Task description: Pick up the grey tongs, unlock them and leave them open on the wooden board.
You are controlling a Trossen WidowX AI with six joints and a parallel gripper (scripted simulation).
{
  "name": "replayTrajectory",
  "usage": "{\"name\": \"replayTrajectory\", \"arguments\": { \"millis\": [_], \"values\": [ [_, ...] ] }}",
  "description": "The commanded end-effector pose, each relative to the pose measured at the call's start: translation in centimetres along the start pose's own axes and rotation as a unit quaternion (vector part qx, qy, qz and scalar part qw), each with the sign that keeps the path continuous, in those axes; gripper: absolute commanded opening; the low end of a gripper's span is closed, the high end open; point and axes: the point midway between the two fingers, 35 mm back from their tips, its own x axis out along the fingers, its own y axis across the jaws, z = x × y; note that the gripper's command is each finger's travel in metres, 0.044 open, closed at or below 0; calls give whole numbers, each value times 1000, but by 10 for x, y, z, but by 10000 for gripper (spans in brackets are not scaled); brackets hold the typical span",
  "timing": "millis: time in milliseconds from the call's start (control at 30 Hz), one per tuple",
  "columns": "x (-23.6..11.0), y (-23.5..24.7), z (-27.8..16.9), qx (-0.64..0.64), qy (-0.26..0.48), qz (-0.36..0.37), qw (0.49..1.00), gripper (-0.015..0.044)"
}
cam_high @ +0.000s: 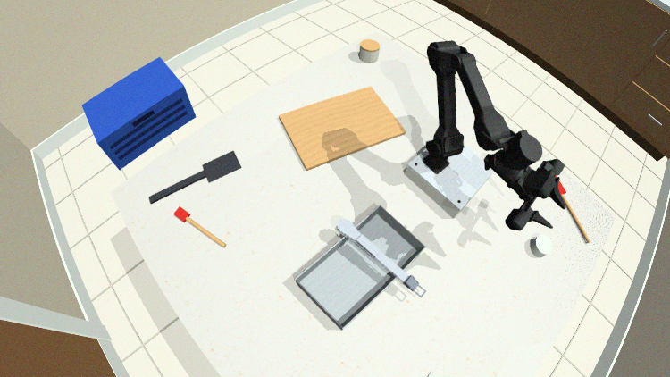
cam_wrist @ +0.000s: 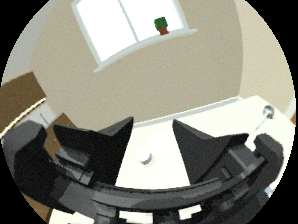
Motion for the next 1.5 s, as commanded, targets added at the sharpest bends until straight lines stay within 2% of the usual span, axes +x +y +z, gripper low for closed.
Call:
{"name": "replayTrajectory", "arguments": {
  "millis": [0,200,400,567,767,1467],
  "values": [
    [-8,-80,-7,-90,42,-148,984,260],
    [-39,-155,-23,-177,132,-274,936,260],
    [-86,-217,-48,-246,263,-358,862,260],
    [-135,-256,-73,-283,393,-384,786,260],
    [-197,-284,-104,-302,547,-360,694,260],
    [-203,-280,-110,-301,553,-357,690,260]
  ]
}}
